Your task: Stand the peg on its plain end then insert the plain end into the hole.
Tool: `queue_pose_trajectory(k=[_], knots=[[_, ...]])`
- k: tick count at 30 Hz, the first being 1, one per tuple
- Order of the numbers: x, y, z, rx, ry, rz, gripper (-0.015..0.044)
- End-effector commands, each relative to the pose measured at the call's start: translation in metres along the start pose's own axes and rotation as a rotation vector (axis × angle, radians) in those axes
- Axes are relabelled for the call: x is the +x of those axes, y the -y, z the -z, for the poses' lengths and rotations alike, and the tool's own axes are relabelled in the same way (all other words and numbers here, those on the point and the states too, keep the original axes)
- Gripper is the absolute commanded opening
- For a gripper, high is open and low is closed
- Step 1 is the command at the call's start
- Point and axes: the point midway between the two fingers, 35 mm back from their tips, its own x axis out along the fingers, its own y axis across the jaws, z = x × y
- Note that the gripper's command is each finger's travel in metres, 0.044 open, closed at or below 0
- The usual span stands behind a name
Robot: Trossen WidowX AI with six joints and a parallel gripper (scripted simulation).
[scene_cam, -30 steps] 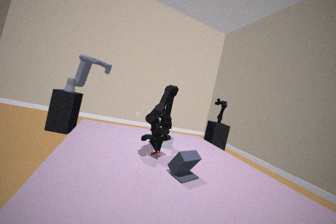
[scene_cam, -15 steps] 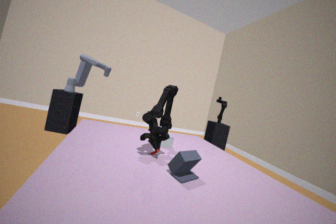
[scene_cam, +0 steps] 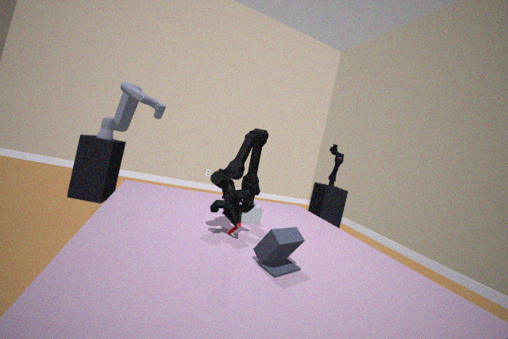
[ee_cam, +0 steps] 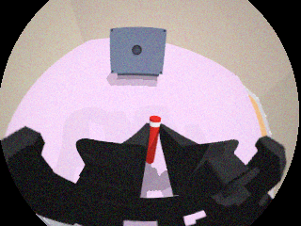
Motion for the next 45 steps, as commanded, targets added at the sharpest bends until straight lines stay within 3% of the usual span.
queue_pose_trajectory(k=[1,45], knots=[[-0.002,-0.002,0.002,-0.004,0.039,-0.004,0.0049],[-0.024,-0.002,0.023,-0.002,0.417,-0.005,0.0049]])
